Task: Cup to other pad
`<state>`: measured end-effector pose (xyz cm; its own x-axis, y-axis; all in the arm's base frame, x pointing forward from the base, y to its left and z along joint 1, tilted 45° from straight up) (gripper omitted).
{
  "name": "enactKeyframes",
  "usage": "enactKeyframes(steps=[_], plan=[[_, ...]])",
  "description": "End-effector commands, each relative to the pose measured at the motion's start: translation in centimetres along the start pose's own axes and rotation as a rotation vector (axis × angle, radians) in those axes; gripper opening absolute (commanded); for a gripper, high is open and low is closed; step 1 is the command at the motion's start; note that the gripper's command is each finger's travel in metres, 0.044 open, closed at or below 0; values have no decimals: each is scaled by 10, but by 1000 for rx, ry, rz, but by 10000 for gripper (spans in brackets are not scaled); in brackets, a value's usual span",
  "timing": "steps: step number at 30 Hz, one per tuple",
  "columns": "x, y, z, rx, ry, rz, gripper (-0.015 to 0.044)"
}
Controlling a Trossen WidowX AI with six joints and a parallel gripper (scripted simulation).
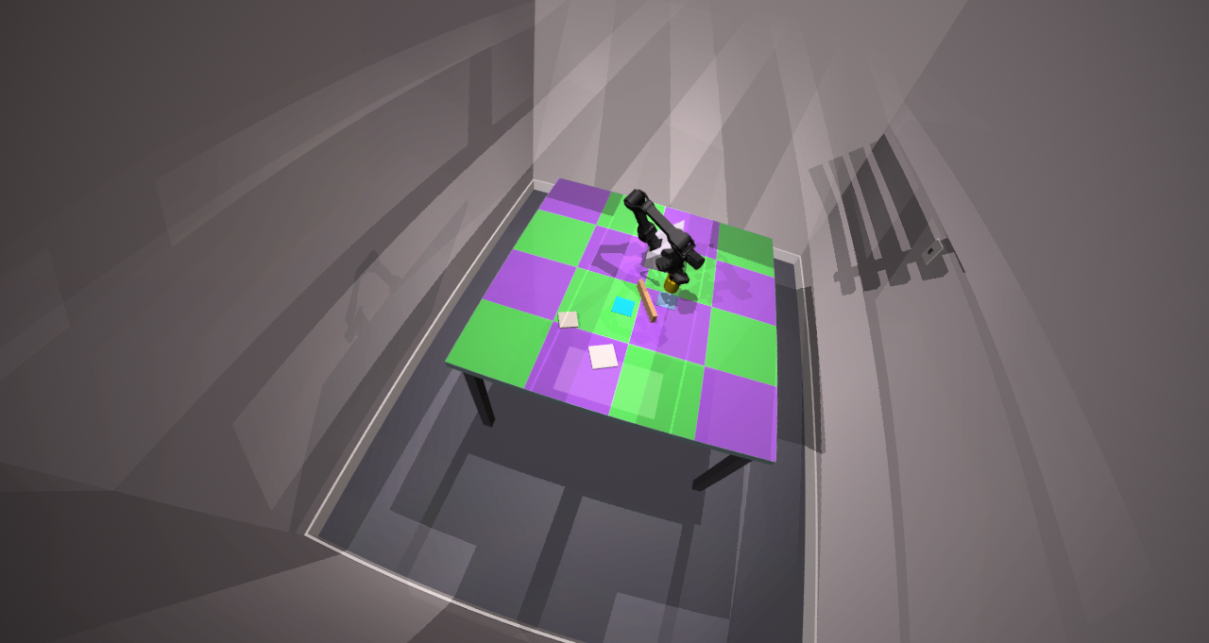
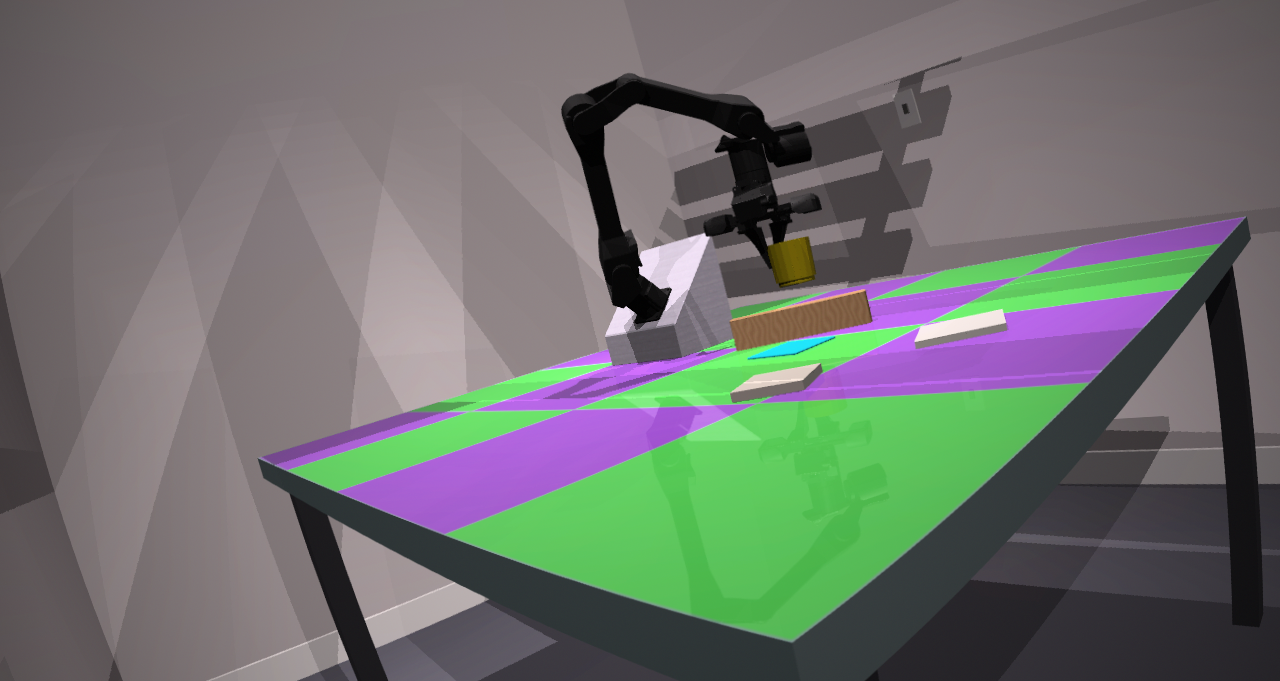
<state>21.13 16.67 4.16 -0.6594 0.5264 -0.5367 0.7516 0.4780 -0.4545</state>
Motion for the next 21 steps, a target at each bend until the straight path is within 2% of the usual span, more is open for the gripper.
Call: enactKeyframes(steps=[1,21], plan=[[0,0,0,0,0,-1,0],[-34,-6,0,-7,4,6,0]])
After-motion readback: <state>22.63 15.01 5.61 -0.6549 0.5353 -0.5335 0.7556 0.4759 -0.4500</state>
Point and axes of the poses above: the point midway between the two fingers, 35 mm back from their tips, its own z axis out along the fingers, its own y axis across the jaws, x = y × z, the point moved 9 cm from there along -z, back along the fingers, and after that the axes turned 13 degrees about -z, right-handed, at the moved point
